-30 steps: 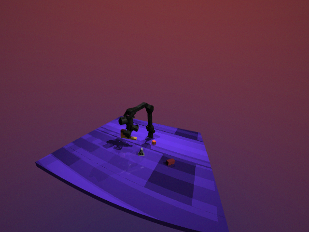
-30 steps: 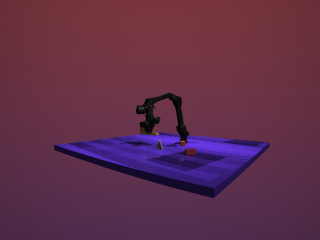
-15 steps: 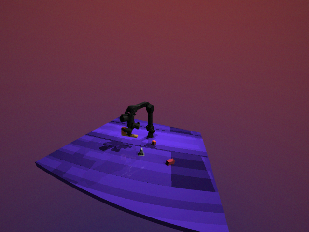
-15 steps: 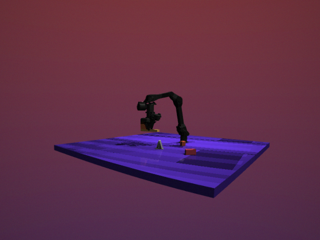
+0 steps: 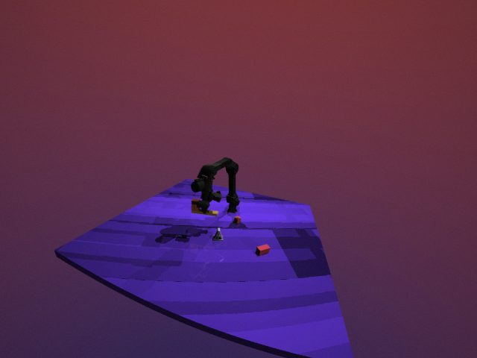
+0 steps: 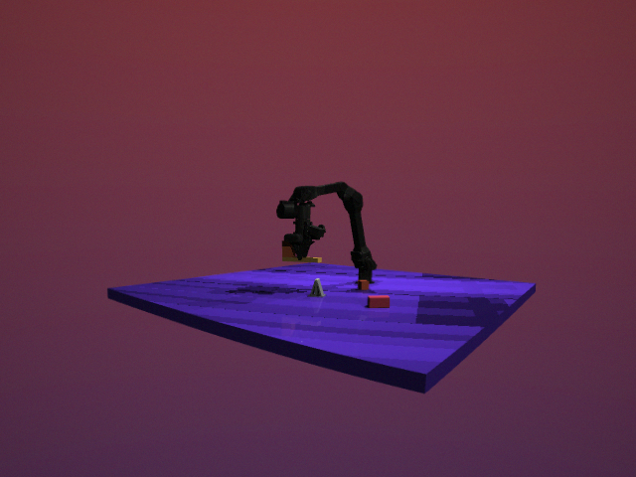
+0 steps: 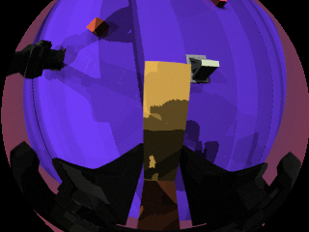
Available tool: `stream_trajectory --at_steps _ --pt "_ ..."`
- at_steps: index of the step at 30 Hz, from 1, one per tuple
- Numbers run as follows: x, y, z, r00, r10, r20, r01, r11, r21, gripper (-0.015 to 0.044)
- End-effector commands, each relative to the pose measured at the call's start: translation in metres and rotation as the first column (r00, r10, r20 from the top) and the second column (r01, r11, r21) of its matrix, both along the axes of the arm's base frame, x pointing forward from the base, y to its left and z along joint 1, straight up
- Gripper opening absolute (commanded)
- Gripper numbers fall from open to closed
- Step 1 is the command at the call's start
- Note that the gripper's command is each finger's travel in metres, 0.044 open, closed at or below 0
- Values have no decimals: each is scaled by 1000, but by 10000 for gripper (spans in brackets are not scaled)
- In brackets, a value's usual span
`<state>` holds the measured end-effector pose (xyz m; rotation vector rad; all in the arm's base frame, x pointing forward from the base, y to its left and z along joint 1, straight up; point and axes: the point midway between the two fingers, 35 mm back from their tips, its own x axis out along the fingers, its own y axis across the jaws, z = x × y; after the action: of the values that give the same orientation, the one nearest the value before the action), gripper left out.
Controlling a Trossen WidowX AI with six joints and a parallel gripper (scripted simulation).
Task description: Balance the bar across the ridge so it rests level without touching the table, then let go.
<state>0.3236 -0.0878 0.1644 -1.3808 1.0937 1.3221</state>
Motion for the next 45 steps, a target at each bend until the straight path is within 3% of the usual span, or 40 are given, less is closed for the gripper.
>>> stream_trajectory --at_steps 1,35,45 --pt "7 12 -1 1000 10 -3 -10 1000 3 0" --pt "36 136 2 989 149 0 -149 989 10 0" --pt "37 140 -9 989 151 0 -151 989 10 0"
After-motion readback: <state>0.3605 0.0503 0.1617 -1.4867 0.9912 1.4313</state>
